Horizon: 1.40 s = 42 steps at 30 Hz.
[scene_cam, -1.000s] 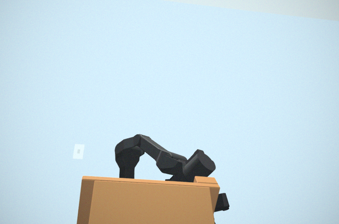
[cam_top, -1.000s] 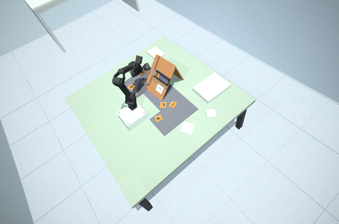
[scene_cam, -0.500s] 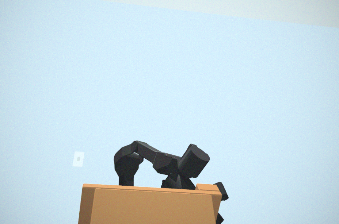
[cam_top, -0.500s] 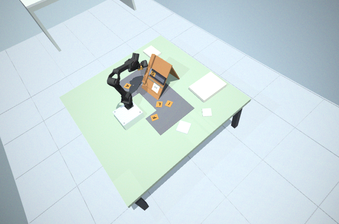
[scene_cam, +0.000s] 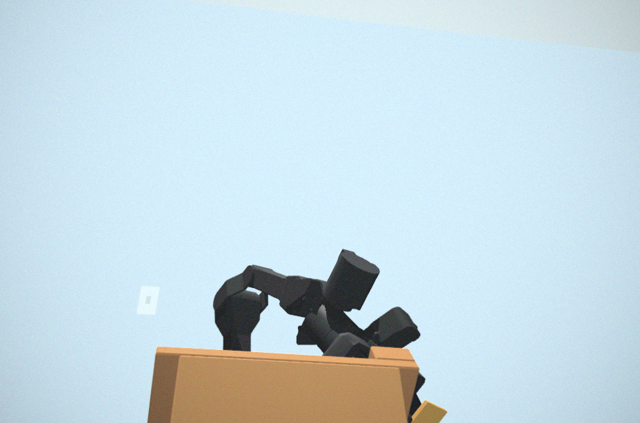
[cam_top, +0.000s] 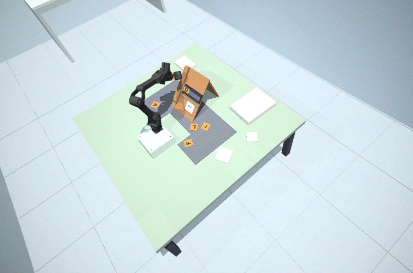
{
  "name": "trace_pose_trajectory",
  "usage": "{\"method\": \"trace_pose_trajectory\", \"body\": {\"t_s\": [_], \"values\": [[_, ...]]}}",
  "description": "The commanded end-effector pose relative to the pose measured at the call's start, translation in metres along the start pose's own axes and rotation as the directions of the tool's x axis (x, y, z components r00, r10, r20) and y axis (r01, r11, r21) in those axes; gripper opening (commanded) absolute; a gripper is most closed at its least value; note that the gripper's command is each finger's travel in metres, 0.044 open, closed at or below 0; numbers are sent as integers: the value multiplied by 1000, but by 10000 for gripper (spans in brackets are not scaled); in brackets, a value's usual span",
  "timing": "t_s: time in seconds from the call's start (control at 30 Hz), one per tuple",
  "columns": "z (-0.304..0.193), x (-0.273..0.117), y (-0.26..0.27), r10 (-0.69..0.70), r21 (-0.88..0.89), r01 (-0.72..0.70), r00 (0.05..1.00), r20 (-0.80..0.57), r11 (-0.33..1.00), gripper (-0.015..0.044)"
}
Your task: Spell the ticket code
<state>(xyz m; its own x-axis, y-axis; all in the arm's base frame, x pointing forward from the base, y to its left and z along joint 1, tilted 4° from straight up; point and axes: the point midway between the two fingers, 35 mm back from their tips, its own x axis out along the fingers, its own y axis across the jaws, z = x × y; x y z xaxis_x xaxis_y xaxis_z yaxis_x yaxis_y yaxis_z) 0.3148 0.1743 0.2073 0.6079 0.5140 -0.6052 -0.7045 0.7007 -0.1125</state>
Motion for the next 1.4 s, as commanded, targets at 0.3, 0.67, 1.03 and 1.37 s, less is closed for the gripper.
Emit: {"method": "trace_pose_trajectory", "body": {"t_s": [0.3,0.67,1.03,1.37], "values": [[20,-29,-45,-140,138,126,985,101,982,0],[-6,-42,-97,-239,193,224,969,61,955,0],[-41,-57,-141,-303,254,291,953,10,923,0],[-78,-79,-179,-370,316,369,927,-59,874,0]]}}
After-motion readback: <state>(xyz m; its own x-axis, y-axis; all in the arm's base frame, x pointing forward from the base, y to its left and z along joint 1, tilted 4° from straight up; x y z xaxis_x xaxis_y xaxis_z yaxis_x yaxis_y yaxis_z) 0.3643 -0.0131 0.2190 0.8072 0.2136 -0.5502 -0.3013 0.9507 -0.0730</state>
